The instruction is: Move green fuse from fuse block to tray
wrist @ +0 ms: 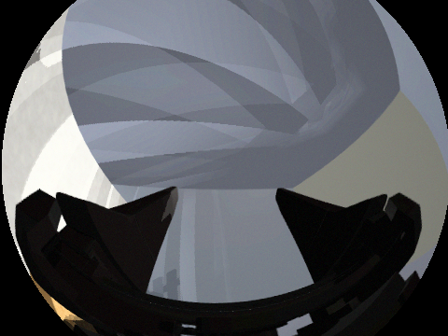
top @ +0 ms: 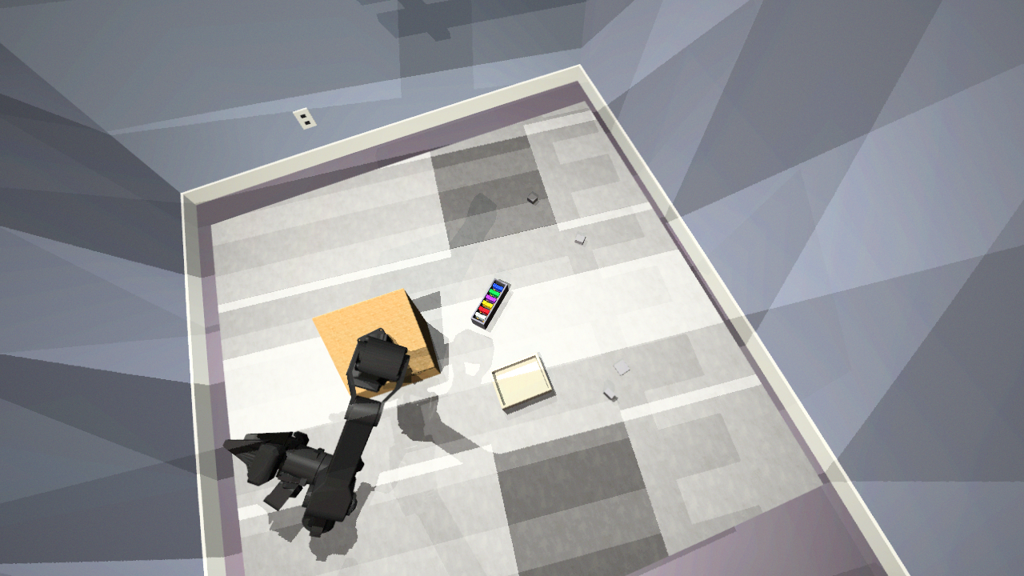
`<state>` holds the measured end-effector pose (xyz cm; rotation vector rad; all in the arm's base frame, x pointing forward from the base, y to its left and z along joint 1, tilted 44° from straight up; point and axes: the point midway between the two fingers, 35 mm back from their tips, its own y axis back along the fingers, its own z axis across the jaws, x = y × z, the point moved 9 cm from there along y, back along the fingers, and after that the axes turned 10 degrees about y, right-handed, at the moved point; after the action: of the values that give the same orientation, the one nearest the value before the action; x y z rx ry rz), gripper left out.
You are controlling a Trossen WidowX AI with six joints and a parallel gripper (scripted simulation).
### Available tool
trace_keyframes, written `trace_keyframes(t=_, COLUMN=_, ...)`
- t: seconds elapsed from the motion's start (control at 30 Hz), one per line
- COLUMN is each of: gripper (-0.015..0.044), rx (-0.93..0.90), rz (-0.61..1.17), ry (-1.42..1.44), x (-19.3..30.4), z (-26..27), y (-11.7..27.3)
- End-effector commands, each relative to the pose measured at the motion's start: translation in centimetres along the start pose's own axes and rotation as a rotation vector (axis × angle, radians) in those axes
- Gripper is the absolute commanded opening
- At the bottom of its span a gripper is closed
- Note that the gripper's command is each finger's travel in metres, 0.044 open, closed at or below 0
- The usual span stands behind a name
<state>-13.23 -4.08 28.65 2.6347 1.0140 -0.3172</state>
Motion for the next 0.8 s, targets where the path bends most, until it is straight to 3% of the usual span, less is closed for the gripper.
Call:
trace_keyframes(t=0.0, gripper=0.0374, rx=-0.002, rz=-0.003, ry=0.000, x=0.0, z=0.0, y=0.0)
trace_keyframes(t=0.17, gripper=0.0243, rx=-0.082, rz=-0.114, ry=0.016, x=-1.5, z=1.2, y=1.7)
trace_keyframes(t=0.4, gripper=0.0070, rx=-0.278, rz=-0.377, ry=0.077, x=-3.9, z=4.1, y=7.3)
trace_keyframes(t=0.77, gripper=0.0070, rx=-0.585, rz=-0.774, ry=0.241, x=-2.4, z=8.0, y=18.4)
